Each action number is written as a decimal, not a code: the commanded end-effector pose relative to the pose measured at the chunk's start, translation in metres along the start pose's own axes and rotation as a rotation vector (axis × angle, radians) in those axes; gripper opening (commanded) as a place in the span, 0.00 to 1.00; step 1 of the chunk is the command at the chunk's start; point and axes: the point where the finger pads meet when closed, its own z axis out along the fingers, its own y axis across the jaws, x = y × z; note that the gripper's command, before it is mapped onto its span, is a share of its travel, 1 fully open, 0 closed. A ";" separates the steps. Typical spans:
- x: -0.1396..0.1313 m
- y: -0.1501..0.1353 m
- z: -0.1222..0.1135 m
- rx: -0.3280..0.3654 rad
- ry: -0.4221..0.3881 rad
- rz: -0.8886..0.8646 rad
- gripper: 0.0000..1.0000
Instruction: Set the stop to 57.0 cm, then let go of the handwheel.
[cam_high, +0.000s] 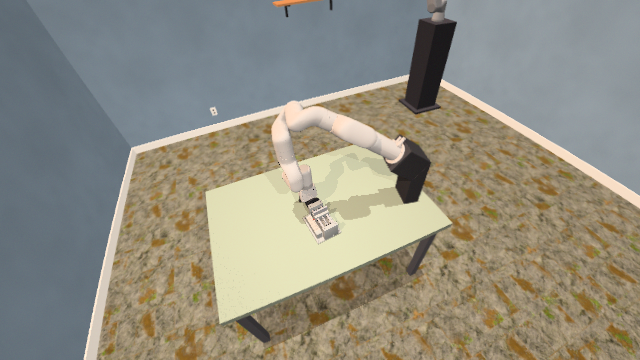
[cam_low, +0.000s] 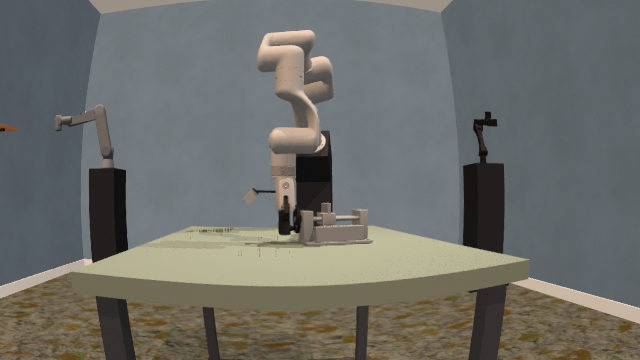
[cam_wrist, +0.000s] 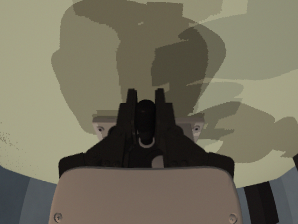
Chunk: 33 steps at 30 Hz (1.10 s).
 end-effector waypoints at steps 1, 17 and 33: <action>0.000 0.000 0.000 0.000 0.000 0.001 0.06; 0.000 0.000 0.000 0.000 0.000 0.001 0.57; 0.000 0.000 0.000 0.000 0.000 0.001 0.57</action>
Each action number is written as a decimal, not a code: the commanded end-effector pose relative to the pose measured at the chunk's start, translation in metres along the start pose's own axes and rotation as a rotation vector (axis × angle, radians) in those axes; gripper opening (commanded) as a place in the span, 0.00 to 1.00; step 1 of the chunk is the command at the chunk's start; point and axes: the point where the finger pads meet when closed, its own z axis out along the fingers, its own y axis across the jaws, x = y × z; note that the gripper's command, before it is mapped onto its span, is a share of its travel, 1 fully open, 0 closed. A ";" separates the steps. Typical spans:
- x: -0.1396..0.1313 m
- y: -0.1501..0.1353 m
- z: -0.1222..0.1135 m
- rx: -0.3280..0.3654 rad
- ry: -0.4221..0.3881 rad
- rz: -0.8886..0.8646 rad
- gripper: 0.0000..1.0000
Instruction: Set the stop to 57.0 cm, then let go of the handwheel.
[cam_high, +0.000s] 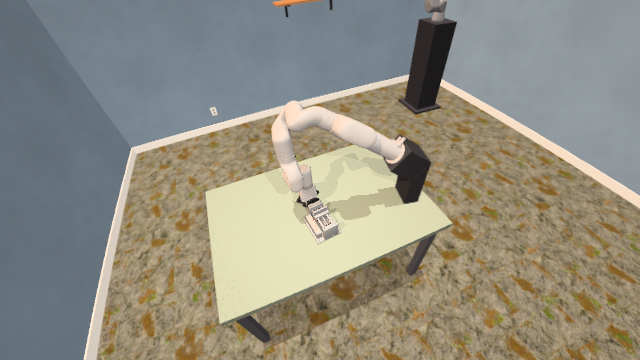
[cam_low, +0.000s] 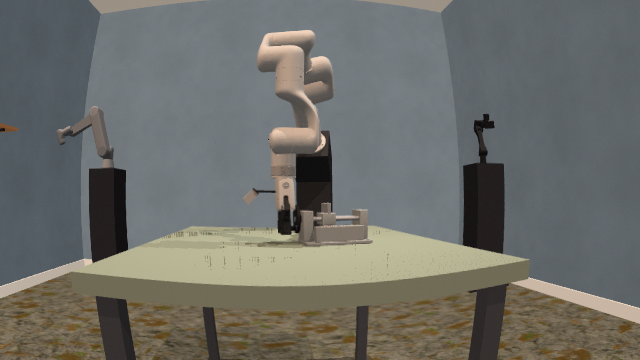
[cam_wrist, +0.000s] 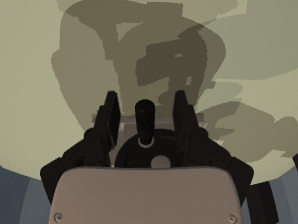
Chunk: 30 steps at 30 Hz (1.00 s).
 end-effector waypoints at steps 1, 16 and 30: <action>0.000 -0.001 0.000 0.001 0.001 0.001 0.57; 0.001 -0.001 -0.008 0.002 0.001 0.000 0.57; 0.000 0.000 -0.022 0.001 0.001 0.001 0.57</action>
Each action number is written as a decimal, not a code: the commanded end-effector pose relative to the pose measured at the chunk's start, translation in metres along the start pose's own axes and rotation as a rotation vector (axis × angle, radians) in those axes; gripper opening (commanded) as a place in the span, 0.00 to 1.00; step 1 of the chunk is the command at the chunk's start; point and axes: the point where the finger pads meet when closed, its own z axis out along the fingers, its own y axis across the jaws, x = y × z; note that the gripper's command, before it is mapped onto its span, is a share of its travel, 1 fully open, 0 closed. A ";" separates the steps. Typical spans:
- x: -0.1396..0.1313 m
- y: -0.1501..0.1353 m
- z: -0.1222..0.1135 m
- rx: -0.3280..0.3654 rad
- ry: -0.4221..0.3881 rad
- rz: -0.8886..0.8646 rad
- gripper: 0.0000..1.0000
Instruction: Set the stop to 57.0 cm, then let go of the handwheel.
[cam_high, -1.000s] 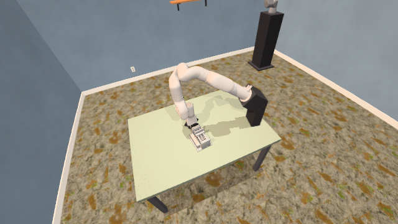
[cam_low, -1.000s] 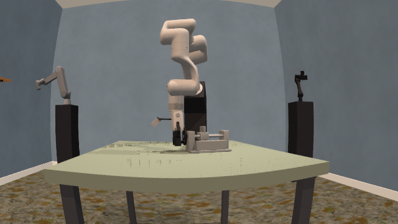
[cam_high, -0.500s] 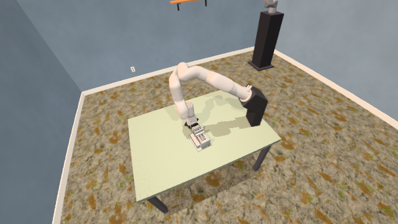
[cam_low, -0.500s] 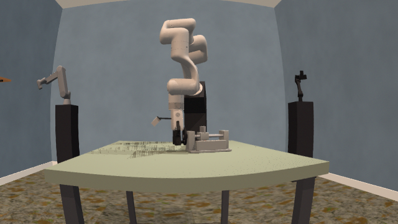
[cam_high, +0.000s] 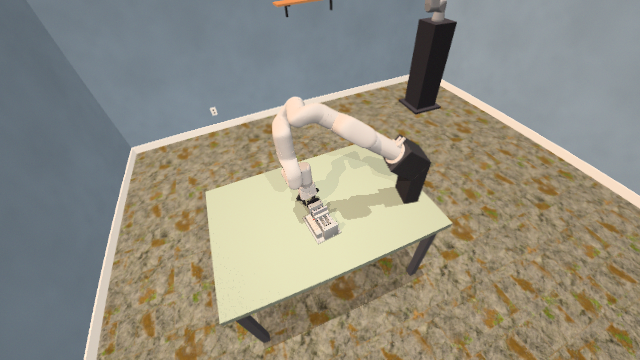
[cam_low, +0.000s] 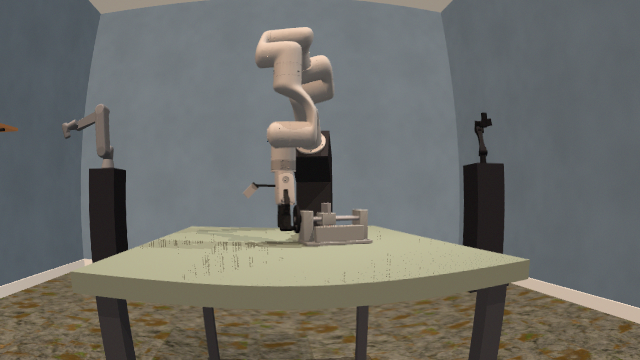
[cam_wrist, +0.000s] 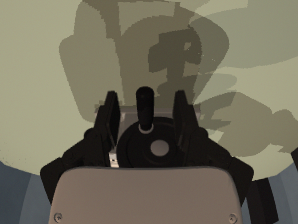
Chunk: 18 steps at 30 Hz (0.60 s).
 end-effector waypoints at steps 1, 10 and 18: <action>0.000 -0.001 -0.006 0.001 0.002 0.001 0.57; 0.000 -0.001 -0.021 0.002 0.002 0.001 0.57; 0.000 -0.001 -0.045 0.002 0.002 0.001 0.57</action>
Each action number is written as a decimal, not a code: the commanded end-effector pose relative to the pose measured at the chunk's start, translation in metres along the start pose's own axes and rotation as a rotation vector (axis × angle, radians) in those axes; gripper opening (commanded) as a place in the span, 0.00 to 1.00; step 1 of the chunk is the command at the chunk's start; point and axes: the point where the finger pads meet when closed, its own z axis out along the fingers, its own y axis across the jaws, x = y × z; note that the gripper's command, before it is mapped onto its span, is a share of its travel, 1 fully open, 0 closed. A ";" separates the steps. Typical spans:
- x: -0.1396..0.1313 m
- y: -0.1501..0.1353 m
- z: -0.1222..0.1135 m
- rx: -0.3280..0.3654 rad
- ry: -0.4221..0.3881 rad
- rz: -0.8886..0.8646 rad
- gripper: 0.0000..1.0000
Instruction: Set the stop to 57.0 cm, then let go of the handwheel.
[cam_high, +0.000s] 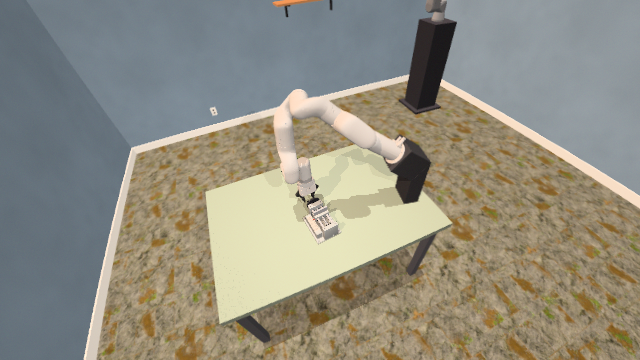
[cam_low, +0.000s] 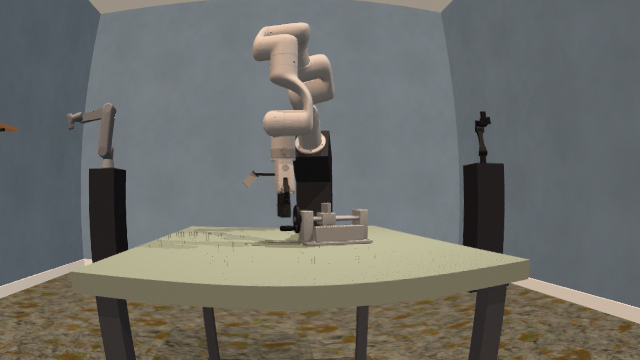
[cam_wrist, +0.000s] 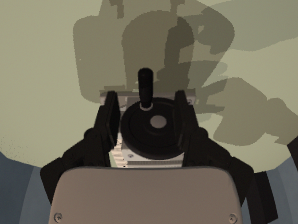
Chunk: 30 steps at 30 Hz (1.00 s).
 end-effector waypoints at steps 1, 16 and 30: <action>0.000 -0.001 -0.014 0.001 0.007 0.000 0.57; 0.000 -0.001 -0.046 0.001 0.007 0.000 0.57; 0.000 -0.001 -0.049 0.001 0.007 0.000 0.57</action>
